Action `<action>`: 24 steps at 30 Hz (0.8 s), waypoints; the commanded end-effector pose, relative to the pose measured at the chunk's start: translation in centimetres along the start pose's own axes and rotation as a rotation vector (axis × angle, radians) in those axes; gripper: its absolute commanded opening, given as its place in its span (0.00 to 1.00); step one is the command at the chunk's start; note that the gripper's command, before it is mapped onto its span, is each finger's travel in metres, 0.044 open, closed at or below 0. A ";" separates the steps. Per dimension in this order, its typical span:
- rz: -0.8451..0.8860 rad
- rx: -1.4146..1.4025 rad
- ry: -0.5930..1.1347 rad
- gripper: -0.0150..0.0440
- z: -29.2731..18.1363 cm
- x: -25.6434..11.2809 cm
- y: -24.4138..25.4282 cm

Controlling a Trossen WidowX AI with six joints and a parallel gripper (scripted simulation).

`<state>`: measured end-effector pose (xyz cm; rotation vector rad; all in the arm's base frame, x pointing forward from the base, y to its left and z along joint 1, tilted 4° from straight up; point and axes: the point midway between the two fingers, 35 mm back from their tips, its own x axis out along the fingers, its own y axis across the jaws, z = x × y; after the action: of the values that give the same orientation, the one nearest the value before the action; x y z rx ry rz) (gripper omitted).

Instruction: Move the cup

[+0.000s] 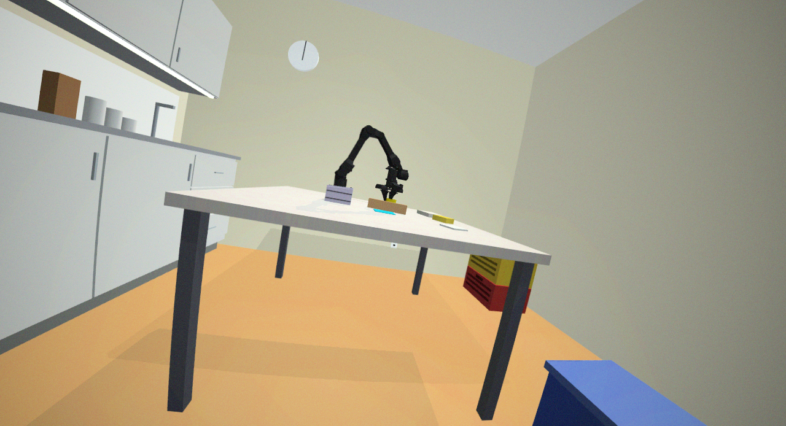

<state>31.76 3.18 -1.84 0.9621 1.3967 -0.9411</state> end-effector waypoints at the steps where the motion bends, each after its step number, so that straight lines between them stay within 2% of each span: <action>1: -0.004 0.003 0.004 0.54 -0.1 0.9 -0.2; 12: -0.004 0.003 0.004 0.54 -0.1 1.6 -0.3; 24: -0.004 0.000 0.001 0.40 -0.1 1.4 -0.2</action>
<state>31.45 3.21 -3.30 0.9598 1.4010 -0.9445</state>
